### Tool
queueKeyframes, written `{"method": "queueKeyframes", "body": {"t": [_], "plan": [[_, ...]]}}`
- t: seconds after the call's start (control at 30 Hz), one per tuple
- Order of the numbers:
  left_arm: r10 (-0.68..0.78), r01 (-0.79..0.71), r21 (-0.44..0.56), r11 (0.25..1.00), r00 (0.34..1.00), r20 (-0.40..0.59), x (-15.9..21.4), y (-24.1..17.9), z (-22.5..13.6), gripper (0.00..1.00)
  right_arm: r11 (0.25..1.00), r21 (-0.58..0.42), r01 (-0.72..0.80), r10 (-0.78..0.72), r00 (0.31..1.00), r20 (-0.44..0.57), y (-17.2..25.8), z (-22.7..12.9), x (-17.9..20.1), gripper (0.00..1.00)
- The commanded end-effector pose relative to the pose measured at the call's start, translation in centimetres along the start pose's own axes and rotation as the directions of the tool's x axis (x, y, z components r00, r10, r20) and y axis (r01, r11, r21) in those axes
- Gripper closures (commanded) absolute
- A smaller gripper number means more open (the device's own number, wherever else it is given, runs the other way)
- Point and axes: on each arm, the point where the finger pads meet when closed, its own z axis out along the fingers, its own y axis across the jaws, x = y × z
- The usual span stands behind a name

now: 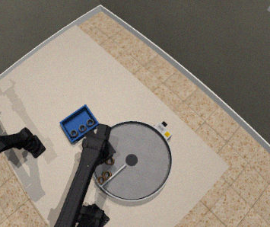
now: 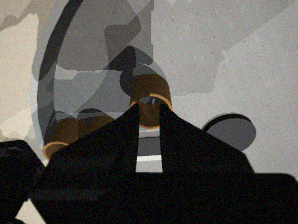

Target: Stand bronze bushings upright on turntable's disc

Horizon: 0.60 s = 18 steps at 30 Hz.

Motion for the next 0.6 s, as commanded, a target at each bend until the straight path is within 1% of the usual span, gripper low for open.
{"method": "queueKeyframes", "body": {"t": [0.0,0.07,0.1,0.13,0.2,0.27,0.43,0.5,0.53,0.57], "plan": [[-0.014,0.014,-0.008,1.0,0.999,0.044,-1.9,0.4,-0.7,0.0,1.0,0.027,-0.001,0.0,1.0,0.028,-0.9,-1.3,-0.7,0.84],[-0.014,0.014,-0.008,1.0,0.999,0.044,-1.9,0.4,-0.7,0.0,1.0,0.027,-0.001,0.0,1.0,0.028,-0.9,-1.3,-0.7,0.84],[-0.014,0.014,-0.008,1.0,0.999,0.044,-1.9,0.4,-0.7,0.0,1.0,0.031,-0.001,0.0,1.0,0.031,-1.0,-1.7,-0.8,0.0],[-0.014,0.014,-0.008,1.0,0.999,0.044,-1.9,0.4,-0.7,0.0,0.998,0.055,-0.002,-0.001,0.999,0.052,-1.6,-3.2,-1.3,0.0],[-0.014,0.014,-0.008,1.0,0.999,0.044,-1.9,0.4,-0.7,0.0,0.998,0.055,-0.002,-0.001,0.999,0.052,-1.6,-4.5,-1.3,0.0],[-0.014,0.014,-0.008,1.0,0.999,0.044,-1.9,0.4,-0.7,0.0,0.998,0.056,-0.002,-0.001,0.999,0.053,-1.4,-6.9,-1.1,0.0],[-0.014,0.014,-0.008,1.0,0.999,0.044,-1.9,0.4,-0.7,0.0,0.998,0.057,-0.002,-0.001,0.999,0.054,-1.2,-11.3,-0.9,0.0],[-0.014,0.014,-0.008,1.0,0.999,0.044,-1.9,0.4,-0.7,0.0,0.998,0.057,-0.002,-0.001,0.999,0.054,-1.2,-11.3,-0.9,0.0],[-0.014,0.014,-0.008,1.0,0.999,0.044,-1.9,0.4,-0.7,0.0,0.999,0.035,-0.001,0.0,0.999,0.034,-1.4,-11.1,-1.1,0.0],[-0.014,0.014,-0.008,1.0,0.999,0.044,-1.9,0.4,-0.7,0.0,0.999,0.035,-0.001,0.0,0.999,0.035,-1.4,-11.6,-1.1,0.0]]}}
